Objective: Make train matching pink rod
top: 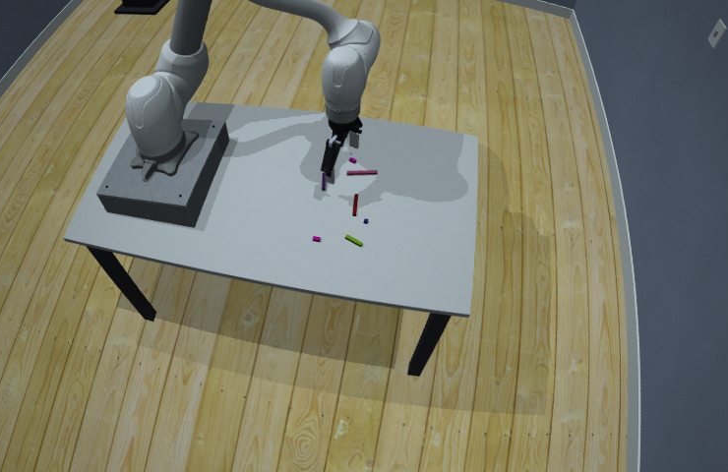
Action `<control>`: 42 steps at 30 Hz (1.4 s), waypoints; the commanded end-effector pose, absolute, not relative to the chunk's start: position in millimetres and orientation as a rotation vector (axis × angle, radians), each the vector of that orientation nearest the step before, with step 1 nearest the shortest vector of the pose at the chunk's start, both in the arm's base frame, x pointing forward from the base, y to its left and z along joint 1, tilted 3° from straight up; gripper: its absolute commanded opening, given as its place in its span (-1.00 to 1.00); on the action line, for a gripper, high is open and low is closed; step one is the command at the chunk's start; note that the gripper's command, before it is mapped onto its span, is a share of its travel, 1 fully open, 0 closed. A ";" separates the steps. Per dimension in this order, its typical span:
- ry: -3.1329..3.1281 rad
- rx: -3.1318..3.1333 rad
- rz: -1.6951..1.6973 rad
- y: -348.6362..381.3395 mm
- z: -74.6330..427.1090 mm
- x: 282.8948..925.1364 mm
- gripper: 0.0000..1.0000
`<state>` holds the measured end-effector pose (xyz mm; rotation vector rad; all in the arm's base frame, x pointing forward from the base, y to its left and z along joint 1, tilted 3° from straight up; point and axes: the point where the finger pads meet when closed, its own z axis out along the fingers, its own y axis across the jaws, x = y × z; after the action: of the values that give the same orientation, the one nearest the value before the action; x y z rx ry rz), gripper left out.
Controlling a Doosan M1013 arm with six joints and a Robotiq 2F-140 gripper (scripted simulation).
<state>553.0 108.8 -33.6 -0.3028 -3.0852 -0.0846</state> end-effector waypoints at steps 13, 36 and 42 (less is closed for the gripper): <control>-2.843 -1.214 -0.045 118.9 -33.1 552.2 1.00; -2.055 -2.299 -0.008 133.2 -32.4 550.6 1.00; -1.767 -2.527 0.002 137.1 -32.2 550.1 1.00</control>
<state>550.4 135.1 -32.4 -2.3993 -1.9148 -0.0208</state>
